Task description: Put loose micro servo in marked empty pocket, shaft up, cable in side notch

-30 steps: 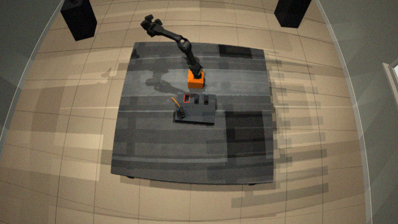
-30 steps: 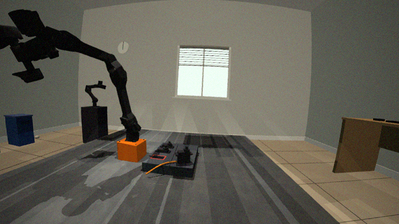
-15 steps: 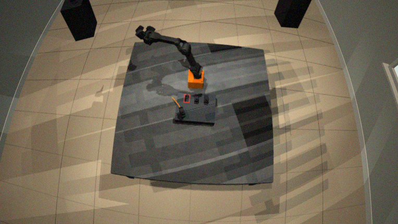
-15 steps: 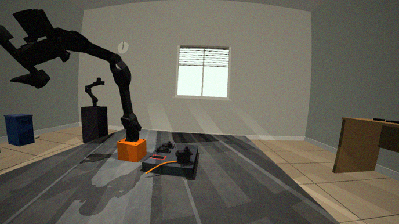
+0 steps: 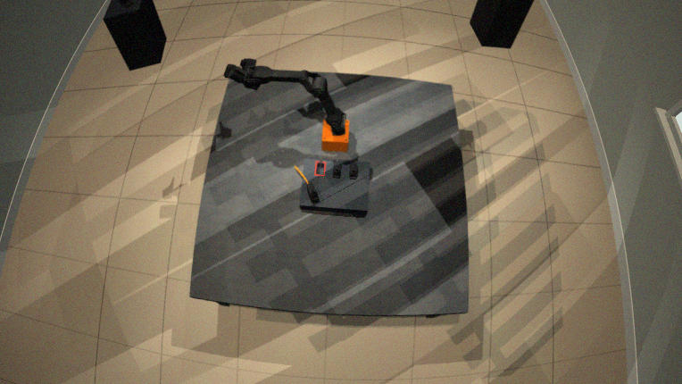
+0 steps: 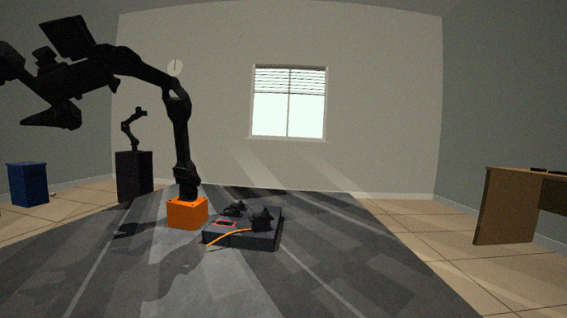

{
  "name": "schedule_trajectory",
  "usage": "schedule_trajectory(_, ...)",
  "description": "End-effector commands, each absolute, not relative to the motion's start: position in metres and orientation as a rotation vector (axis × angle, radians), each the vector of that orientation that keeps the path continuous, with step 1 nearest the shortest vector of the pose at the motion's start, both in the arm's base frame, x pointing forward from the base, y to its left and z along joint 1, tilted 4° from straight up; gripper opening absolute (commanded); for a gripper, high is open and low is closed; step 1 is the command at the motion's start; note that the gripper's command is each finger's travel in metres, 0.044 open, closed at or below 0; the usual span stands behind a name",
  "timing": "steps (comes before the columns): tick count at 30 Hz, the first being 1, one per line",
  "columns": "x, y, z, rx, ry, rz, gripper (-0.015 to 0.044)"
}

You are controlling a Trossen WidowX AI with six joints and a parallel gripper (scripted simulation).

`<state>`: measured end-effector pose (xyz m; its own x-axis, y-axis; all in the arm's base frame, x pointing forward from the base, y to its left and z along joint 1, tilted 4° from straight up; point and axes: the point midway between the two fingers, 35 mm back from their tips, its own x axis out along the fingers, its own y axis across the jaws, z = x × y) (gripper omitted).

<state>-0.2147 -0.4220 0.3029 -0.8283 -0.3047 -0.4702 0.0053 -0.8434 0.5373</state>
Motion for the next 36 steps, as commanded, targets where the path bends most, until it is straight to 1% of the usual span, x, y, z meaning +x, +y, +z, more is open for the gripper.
schedule_trajectory(1, -0.192, -0.429, 0.294, 0.876, -0.647, -2.695, 0.044)
schedule_trajectory(15, -0.103, -0.449, 0.262, 0.928, -0.089, -2.458, 0.044)
schedule_trajectory(24, -0.043, -0.449, 0.24, 0.916, 0.227, -2.255, 0.044)
schedule_trajectory(36, 0.031, -0.437, 0.215, 0.841, 0.573, -1.962, 0.044)
